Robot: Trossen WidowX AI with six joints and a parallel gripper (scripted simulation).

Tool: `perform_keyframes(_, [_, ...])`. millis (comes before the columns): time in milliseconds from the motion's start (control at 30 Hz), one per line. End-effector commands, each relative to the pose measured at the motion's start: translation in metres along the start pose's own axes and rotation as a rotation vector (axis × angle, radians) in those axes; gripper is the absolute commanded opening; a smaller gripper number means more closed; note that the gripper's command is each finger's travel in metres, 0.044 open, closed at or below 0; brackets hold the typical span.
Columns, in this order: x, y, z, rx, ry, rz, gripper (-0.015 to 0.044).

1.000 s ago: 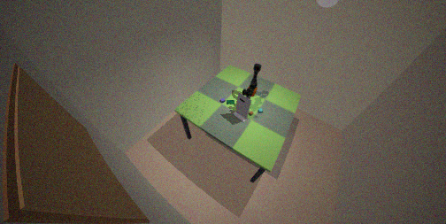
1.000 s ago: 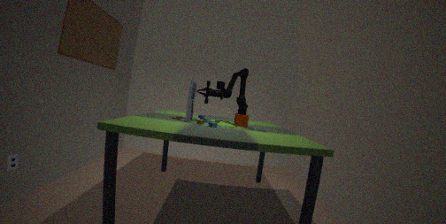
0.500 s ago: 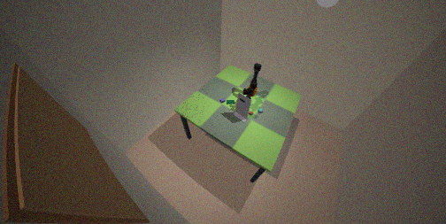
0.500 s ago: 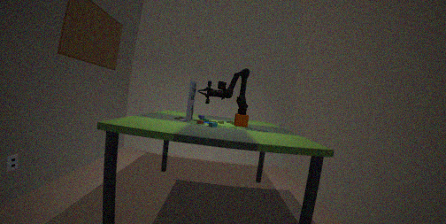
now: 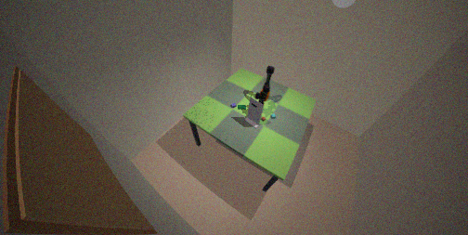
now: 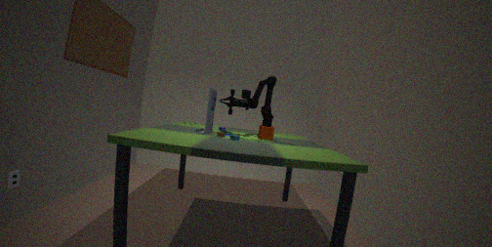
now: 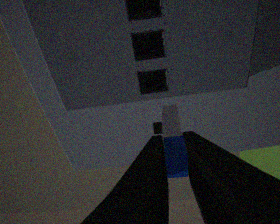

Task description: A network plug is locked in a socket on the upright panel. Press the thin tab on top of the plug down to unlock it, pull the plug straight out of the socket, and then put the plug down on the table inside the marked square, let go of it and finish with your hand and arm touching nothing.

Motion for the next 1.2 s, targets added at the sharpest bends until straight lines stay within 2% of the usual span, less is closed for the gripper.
perform_keyframes(0, [-0.004,0.001,0.0,0.006,-0.001,-0.001,0.0])
perform_keyframes(1167, [-0.025,0.009,0.001,0.006,0.001,-0.001,0.0])
Point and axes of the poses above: the point midway between the two fingers, 35 mm back from their tips, its own x axis out along the fingers, its own z axis across the jaws, y = z × x, the point moved 6 cm from there along -x, back along the fingers, and after that the axes turned 6 degrees about -x, right-handed, at the moved point
